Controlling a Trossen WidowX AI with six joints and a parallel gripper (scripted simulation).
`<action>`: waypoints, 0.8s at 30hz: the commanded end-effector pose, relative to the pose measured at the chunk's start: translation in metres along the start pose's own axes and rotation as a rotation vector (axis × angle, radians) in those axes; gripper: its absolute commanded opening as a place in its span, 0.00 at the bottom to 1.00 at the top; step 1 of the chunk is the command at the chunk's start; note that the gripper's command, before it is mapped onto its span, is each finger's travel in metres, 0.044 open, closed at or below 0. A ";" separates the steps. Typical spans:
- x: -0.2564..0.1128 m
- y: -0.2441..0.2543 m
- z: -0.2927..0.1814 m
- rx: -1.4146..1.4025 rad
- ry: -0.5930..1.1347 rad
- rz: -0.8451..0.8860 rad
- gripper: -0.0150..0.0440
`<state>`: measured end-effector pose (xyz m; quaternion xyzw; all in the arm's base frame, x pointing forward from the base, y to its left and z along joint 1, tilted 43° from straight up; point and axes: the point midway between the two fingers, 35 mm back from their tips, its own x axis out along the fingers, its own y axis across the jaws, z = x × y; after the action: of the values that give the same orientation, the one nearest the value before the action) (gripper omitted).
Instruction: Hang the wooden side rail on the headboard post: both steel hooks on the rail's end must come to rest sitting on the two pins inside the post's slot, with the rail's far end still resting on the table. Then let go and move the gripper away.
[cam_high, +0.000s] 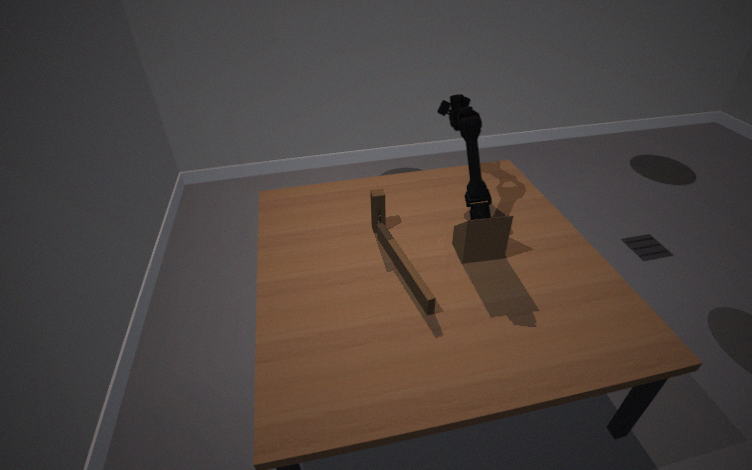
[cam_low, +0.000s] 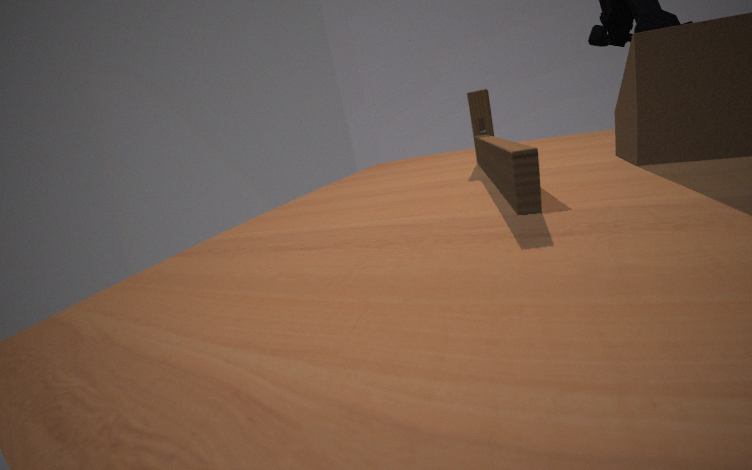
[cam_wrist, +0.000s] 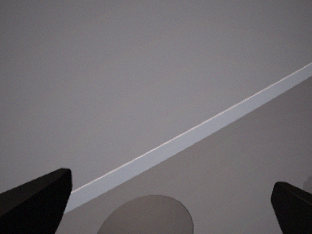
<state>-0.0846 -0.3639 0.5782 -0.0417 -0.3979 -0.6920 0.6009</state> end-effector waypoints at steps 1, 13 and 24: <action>-0.014 0.018 -0.059 0.235 0.125 -0.015 1.00; -0.093 0.072 -0.207 0.683 0.478 -0.140 1.00; -0.216 0.118 -0.302 0.941 0.770 -0.319 1.00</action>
<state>0.1671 -0.3908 0.3533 0.4797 -0.4327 -0.5067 0.5709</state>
